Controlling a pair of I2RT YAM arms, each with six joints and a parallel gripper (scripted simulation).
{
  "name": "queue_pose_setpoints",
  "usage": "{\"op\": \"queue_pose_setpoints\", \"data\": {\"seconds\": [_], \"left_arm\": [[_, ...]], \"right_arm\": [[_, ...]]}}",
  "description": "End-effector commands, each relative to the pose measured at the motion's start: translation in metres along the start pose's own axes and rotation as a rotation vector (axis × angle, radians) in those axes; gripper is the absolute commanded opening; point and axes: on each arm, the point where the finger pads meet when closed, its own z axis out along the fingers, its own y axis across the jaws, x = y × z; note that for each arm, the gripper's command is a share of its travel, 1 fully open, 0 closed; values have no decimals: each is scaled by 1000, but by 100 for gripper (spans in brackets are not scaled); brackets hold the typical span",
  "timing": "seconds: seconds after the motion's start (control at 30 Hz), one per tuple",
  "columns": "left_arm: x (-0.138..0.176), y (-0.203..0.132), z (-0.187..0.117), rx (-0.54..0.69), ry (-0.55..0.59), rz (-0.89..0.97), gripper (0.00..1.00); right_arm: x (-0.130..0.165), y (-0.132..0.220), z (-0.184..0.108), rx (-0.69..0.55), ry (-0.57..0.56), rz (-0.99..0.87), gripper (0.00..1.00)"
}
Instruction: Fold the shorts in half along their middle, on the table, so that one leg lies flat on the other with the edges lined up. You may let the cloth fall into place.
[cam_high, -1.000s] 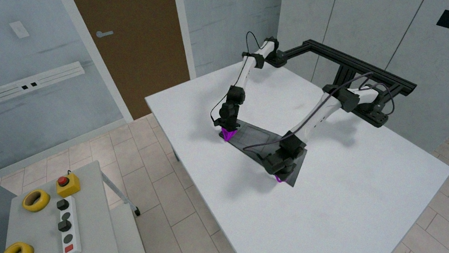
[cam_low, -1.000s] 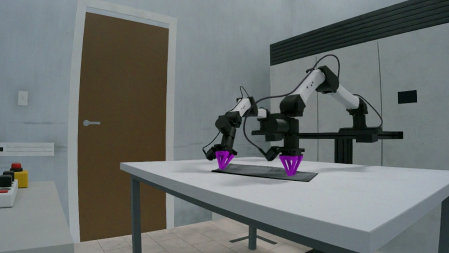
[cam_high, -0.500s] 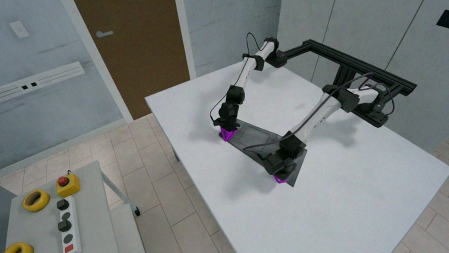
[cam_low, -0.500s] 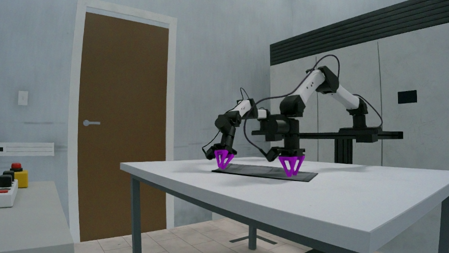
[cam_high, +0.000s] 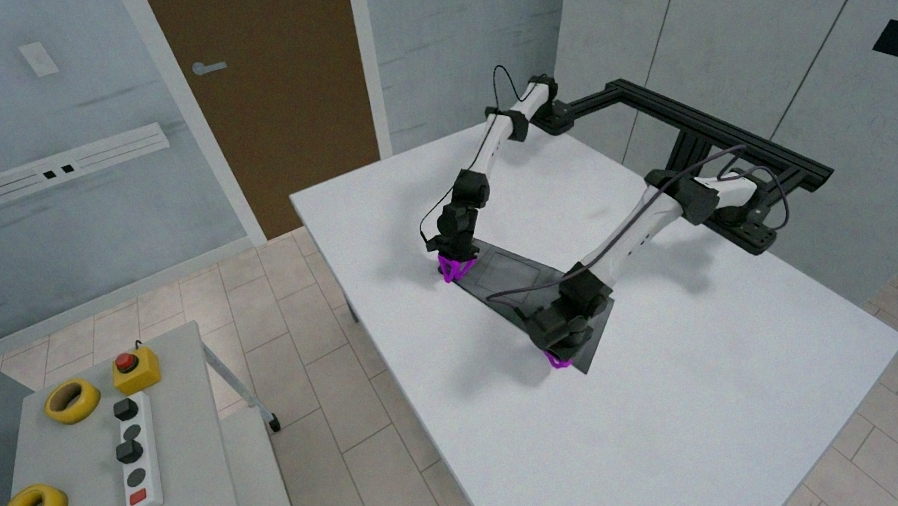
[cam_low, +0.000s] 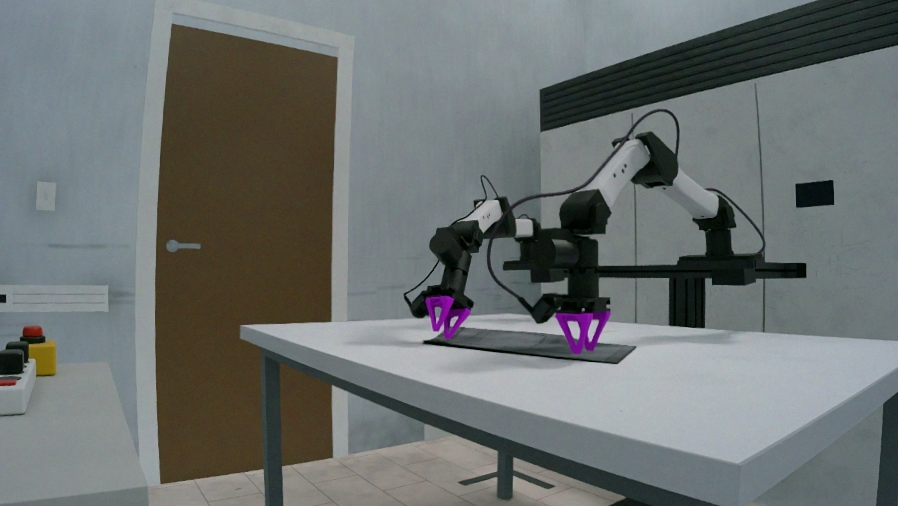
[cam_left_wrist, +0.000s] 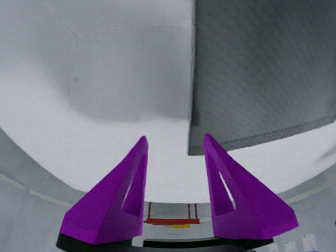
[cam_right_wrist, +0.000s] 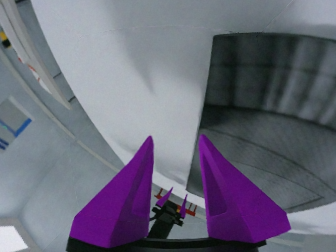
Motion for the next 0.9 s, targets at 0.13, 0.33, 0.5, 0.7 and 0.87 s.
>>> {"op": "queue_pose_setpoints", "data": {"seconds": [0.13, 0.33, 0.5, 0.7, 0.87], "left_arm": [[-4, 8, -5, -28, -17, -9, 54], [-4, 8, -5, -28, -16, -8, 54], [-9, 3, -32, -54, -17, -3, 54], [-10, -5, -44, -60, -12, -3, 54], [-12, -13, -57, -68, -14, -3, 54]], "right_arm": [[10, 12, -7, -26, 19, -17, 54], [10, 13, -8, -29, 20, -17, 54], [10, 13, -8, -29, 20, -17, 54], [10, 13, -8, -29, 20, -17, 54], [16, 23, -26, -48, 25, -17, 54]]}}
